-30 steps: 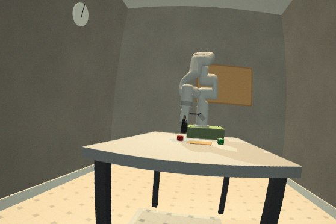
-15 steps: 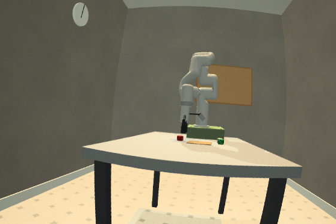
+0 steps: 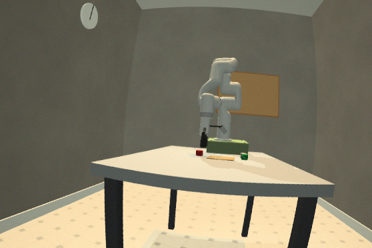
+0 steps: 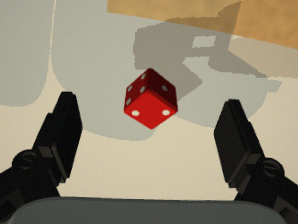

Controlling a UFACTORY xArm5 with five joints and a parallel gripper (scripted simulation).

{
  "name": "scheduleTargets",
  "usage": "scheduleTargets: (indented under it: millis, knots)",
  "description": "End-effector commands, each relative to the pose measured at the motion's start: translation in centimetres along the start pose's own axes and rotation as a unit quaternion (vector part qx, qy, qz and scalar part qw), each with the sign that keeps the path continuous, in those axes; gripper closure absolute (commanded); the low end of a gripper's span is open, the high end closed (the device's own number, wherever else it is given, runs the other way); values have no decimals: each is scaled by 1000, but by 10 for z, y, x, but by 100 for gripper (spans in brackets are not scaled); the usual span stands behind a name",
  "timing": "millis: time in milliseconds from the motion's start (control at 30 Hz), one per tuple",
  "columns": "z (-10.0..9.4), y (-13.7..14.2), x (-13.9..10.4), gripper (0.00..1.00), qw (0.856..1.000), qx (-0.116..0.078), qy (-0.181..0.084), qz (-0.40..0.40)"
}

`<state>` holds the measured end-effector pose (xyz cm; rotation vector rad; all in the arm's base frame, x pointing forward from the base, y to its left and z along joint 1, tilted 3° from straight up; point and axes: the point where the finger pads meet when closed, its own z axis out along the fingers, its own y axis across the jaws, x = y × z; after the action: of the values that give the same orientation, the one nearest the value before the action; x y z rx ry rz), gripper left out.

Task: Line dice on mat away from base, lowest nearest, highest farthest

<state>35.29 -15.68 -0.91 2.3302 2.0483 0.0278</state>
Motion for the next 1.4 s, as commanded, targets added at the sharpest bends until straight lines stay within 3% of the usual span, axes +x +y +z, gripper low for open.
scheduleTargets:
  millis: [0, 300, 567, 967, 1033, 1367]
  knots:
    - [-1, 1, 0, 0, 1000, -1, 0, 0]
    - [-1, 1, 2, 0, 1000, -1, 0, 0]
    - [-1, -1, 19, 0, 1000, -2, 1, 0]
    - [-1, -13, 105, 0, 1000, -3, 6, 0]
    - [-1, -13, 105, 0, 1000, -3, 6, 0]
    - [-2, -23, 188, 0, 1000, -2, 11, 0]
